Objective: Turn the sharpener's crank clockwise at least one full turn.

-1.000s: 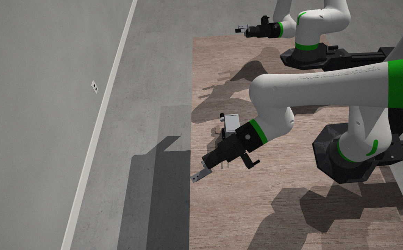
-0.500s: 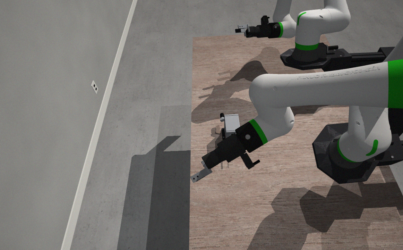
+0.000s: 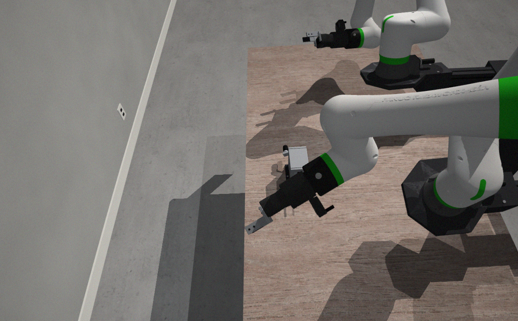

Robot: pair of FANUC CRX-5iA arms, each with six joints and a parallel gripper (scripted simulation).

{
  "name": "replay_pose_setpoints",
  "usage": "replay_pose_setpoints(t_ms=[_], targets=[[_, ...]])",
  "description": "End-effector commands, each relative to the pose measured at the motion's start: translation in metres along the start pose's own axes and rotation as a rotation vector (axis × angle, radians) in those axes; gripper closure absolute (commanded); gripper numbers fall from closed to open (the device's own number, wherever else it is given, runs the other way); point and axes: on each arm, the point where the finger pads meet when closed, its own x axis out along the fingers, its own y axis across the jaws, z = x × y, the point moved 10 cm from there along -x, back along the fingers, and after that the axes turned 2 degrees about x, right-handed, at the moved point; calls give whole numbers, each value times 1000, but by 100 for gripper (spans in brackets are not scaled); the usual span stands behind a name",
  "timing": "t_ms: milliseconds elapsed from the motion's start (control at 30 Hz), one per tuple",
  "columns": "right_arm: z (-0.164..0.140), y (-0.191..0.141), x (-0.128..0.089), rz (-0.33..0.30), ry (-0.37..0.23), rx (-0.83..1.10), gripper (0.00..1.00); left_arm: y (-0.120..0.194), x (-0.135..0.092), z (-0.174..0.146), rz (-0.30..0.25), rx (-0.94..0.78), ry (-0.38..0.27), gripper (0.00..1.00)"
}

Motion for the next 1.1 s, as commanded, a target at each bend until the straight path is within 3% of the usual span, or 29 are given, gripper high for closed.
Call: replay_pose_setpoints(t_ms=[0, 433, 1067], targets=[[-1, 0, -1, -4, -6, -9, 0, 1, 0, 0, 2, -1, -1, 0], [-2, -1, -4, -20, -40, -53, 0, 1, 0, 0, 2, -1, -1, 0], [-8, -2, -15, -67, -138, -179, 0, 1, 0, 0, 2, -1, -1, 0]])
